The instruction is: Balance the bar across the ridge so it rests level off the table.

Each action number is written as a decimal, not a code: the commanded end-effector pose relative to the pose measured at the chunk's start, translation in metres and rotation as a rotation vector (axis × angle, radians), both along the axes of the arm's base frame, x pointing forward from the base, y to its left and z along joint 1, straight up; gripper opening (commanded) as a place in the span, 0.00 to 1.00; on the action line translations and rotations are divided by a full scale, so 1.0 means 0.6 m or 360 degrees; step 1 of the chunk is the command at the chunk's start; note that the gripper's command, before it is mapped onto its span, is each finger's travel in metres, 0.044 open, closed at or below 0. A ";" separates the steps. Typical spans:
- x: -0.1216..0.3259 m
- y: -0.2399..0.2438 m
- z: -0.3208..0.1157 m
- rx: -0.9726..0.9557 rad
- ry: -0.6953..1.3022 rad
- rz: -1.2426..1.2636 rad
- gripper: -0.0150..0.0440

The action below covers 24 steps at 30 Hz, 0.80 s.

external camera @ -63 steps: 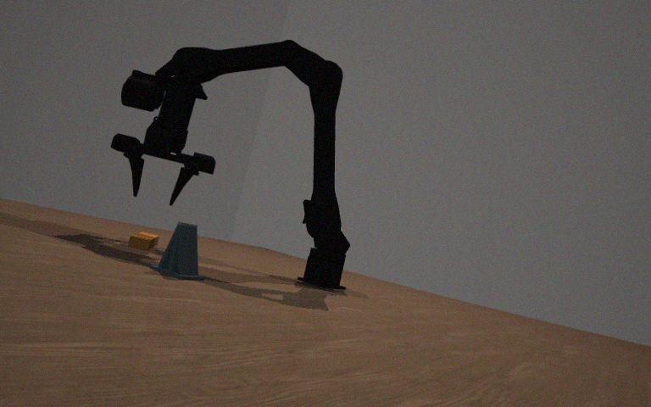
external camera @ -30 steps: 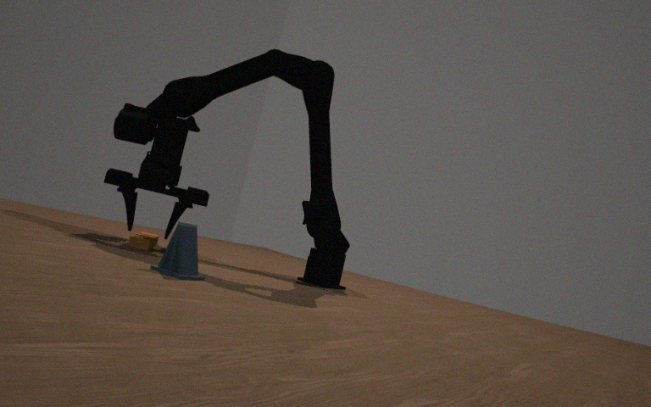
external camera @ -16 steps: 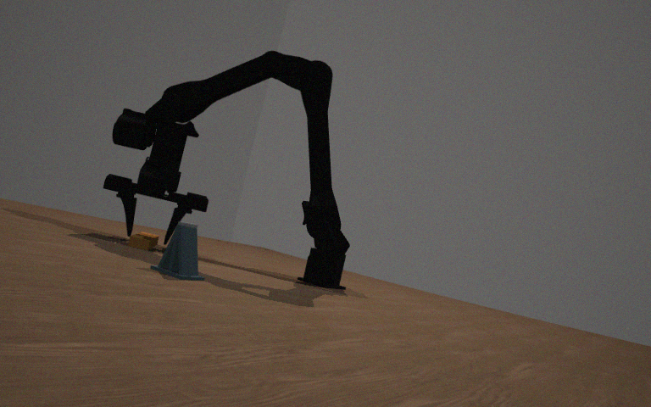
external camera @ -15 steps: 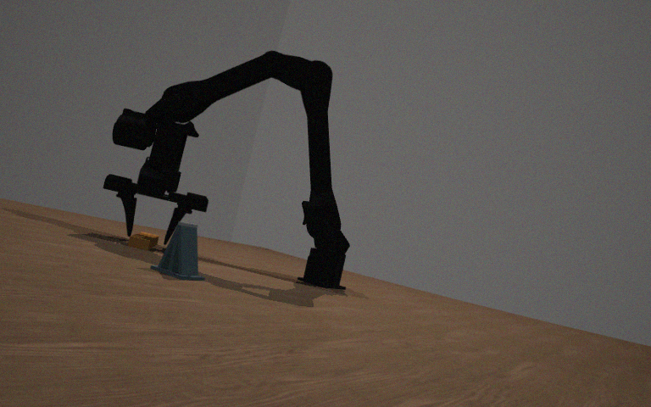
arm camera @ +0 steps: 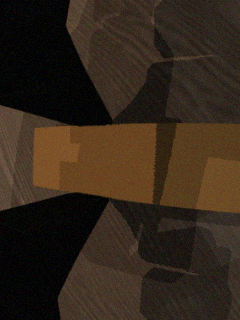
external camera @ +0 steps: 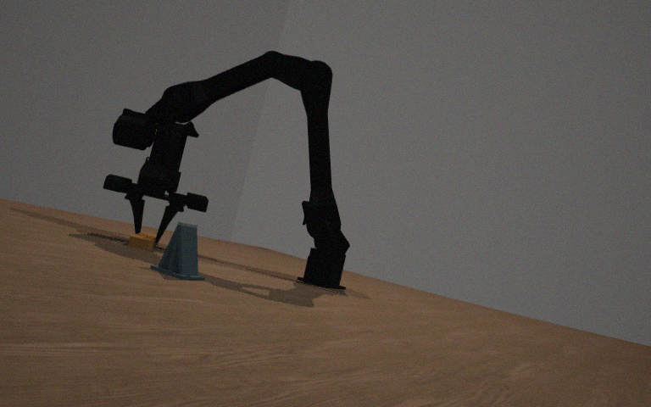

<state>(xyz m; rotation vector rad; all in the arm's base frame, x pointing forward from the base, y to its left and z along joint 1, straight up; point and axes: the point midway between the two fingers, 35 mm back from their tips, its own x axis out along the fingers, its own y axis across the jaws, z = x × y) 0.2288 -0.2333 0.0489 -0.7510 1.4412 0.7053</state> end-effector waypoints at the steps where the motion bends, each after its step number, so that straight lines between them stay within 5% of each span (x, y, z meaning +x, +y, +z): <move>1: 0.000 0.000 0.000 0.0000 0.0000 0.0000 0.41; 6: 0.001 -0.001 0.010 0.0000 -0.0001 0.0000 0.25; 24: 0.006 -0.005 0.086 0.0001 -0.0004 0.0004 0.25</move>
